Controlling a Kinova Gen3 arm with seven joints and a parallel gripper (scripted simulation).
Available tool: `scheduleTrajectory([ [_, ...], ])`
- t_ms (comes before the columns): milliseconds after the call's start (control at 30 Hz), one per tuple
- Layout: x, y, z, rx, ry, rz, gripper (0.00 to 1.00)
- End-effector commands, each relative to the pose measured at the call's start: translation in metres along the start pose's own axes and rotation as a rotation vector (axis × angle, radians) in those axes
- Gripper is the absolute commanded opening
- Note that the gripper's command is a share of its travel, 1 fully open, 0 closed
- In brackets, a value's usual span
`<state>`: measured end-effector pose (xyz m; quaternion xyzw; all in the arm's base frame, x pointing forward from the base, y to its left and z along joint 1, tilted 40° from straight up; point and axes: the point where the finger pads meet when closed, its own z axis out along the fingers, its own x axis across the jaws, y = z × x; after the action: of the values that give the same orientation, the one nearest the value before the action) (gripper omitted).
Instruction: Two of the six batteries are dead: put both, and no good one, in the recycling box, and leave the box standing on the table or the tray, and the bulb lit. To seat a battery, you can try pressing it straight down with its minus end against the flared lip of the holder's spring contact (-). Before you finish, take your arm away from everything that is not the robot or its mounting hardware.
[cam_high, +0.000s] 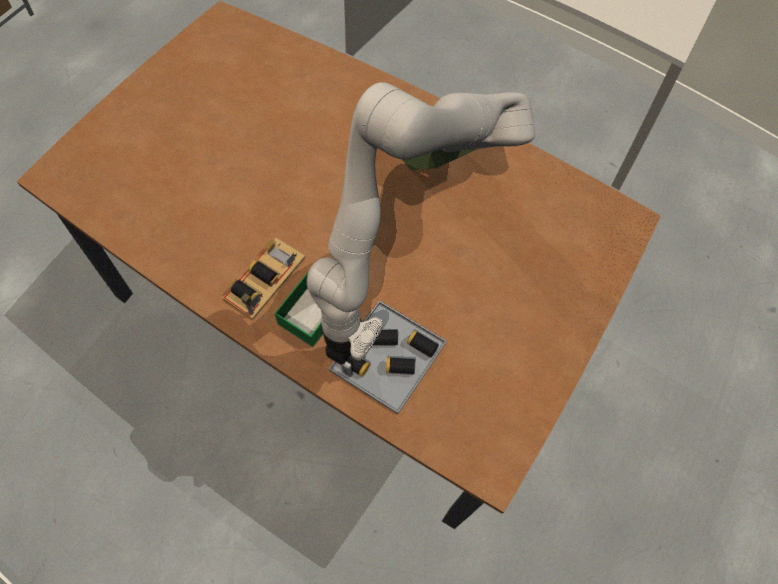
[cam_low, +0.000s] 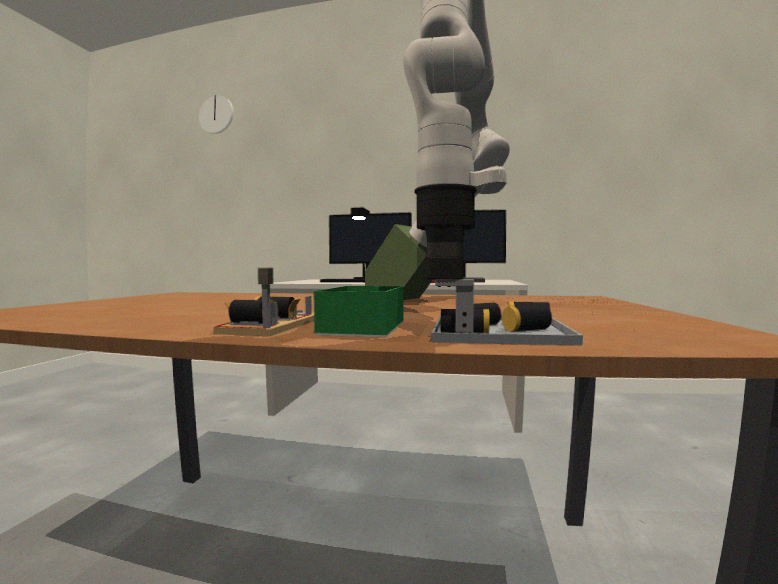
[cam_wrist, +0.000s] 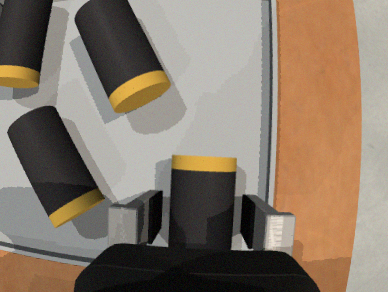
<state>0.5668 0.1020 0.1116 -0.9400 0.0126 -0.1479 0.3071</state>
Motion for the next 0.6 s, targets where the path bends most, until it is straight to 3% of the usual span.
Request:
scheduleTrajectory([
  [0,0.001,0.0,-0.001,-0.001,0.002,0.0,0.9],
  [367,0.001,0.0,-0.002,-0.001,0.002,0.0,0.9],
  [567,0.001,0.0,-0.018,-0.001,0.002,0.0,0.9],
])
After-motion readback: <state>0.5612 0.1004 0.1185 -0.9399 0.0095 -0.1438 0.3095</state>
